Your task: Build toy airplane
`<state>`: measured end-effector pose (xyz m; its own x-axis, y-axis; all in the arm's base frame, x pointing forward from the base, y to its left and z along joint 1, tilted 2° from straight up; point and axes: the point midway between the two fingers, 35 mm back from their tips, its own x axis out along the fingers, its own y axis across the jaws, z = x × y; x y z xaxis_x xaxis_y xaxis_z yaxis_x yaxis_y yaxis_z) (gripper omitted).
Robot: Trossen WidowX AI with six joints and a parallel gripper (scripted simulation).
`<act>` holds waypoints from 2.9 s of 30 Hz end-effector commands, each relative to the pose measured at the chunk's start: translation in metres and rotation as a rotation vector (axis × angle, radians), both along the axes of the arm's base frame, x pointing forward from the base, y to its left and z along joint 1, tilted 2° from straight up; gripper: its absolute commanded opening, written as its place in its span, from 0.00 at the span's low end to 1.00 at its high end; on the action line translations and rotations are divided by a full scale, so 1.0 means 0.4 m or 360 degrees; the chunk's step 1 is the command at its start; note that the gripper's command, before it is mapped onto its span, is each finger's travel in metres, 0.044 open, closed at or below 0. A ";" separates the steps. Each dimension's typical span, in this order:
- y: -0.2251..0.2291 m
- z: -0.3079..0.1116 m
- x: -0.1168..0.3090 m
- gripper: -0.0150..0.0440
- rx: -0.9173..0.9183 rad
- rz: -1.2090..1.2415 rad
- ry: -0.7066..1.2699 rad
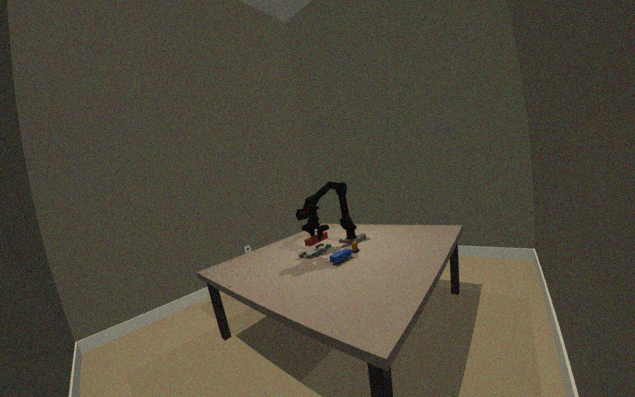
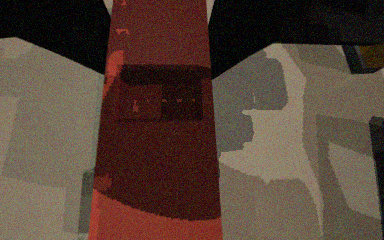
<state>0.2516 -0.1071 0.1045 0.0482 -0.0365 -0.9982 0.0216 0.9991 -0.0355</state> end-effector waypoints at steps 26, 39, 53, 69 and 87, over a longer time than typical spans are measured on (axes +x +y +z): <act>-0.051 -0.033 -0.029 0.58 -0.0004 0.0011 0.0007; -0.054 -0.085 -0.025 0.58 -0.0004 0.0011 0.0007; -0.055 -0.131 -0.025 0.58 -0.0004 0.0011 0.0008; -0.055 -0.125 -0.023 0.57 -0.0004 0.0005 0.0005; -0.057 -0.067 -0.014 1.00 -0.0007 -0.0006 -0.0008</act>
<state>0.2396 -0.1276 0.0585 0.0279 -0.0297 -0.9992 0.0174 0.9994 -0.0293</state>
